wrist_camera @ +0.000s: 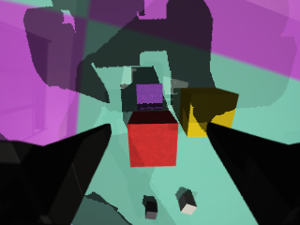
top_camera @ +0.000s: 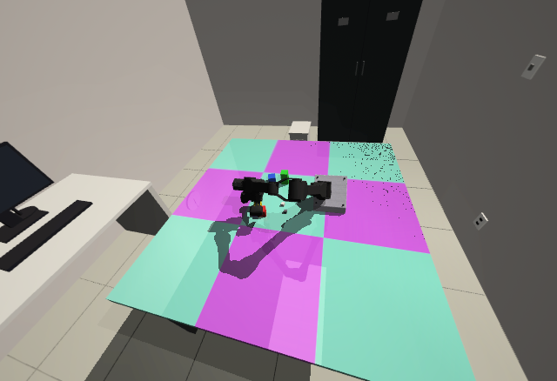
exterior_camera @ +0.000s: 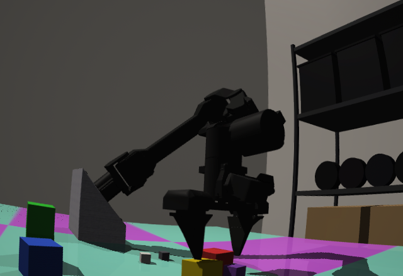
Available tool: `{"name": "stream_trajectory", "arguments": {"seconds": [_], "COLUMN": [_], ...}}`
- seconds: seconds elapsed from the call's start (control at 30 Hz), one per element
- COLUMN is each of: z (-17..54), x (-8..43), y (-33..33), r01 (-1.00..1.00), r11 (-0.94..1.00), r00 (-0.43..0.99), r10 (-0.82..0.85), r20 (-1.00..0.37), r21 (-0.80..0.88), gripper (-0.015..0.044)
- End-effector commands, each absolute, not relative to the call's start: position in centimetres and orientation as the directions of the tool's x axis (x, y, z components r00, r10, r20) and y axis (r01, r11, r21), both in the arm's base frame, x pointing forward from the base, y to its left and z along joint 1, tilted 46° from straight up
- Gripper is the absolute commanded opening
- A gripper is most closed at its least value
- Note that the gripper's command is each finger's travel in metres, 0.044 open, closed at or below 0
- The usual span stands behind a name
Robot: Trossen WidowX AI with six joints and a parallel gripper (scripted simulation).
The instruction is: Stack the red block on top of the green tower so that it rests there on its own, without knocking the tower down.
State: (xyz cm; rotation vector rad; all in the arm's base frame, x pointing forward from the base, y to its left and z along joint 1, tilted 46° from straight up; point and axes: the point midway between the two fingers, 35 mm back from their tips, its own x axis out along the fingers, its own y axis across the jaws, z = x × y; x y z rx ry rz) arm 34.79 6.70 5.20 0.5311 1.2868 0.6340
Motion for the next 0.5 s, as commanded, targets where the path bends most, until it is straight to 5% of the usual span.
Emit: {"name": "stream_trajectory", "arguments": {"seconds": [0.0, 0.4, 0.47], "z": [4.1, 4.1, 5.7], "x": [34.0, 34.0, 35.2], "y": [8.7, 8.7, 6.1], "r01": [-0.148, -0.148, -0.151], "r11": [0.697, 0.697, 0.734], "r00": [0.095, 0.095, 0.183], "r10": [0.717, 0.717, 0.679], "r20": [-0.691, -0.691, -0.711], "r21": [0.702, 0.702, 0.662], "gripper": [0.044, 0.044, 0.044]}}
